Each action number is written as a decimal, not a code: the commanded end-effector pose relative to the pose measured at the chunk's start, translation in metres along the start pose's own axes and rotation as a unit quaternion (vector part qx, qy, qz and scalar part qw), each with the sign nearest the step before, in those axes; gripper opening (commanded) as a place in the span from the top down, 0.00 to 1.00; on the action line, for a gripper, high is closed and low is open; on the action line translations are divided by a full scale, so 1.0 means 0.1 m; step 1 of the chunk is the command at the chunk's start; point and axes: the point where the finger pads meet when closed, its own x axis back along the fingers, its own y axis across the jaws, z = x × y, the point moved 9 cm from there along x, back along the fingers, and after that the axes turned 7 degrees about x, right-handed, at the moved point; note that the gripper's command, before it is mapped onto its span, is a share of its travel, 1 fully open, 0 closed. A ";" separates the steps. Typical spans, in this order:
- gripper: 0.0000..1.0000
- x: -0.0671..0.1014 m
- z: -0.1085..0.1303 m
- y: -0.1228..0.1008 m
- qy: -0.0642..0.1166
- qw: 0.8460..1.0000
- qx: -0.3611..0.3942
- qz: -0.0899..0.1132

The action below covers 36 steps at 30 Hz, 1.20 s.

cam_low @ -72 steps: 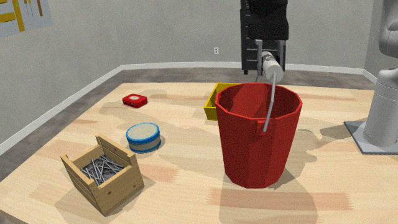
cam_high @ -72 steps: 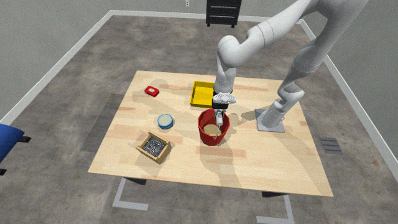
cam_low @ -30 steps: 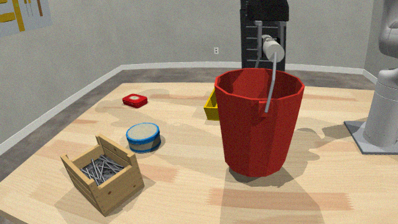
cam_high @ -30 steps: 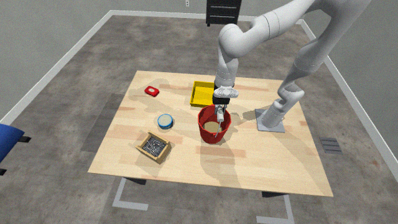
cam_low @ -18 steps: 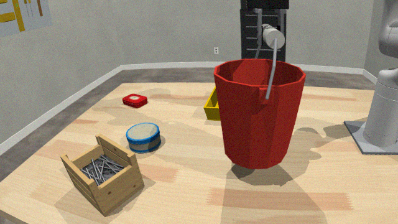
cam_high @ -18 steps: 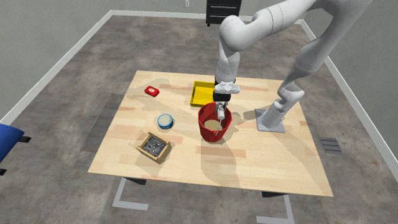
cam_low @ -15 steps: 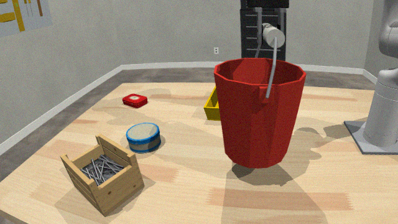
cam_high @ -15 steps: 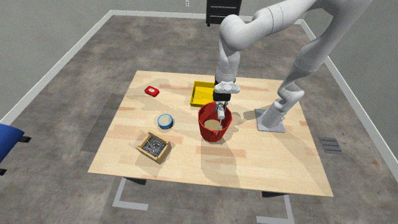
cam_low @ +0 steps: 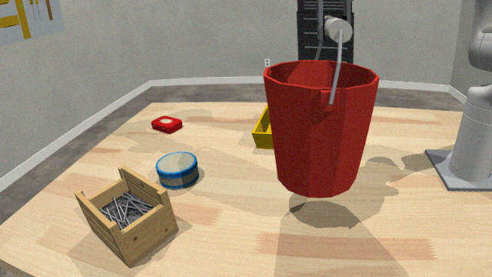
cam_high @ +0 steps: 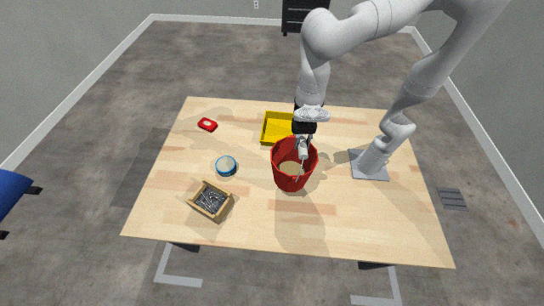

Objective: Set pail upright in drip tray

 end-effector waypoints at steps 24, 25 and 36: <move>1.00 0.11 0.00 0.00 0.000 1.000 0.000 -0.001; 1.00 0.11 0.00 0.00 0.000 1.000 0.000 -0.001; 1.00 0.11 0.00 0.00 0.000 1.000 0.000 -0.001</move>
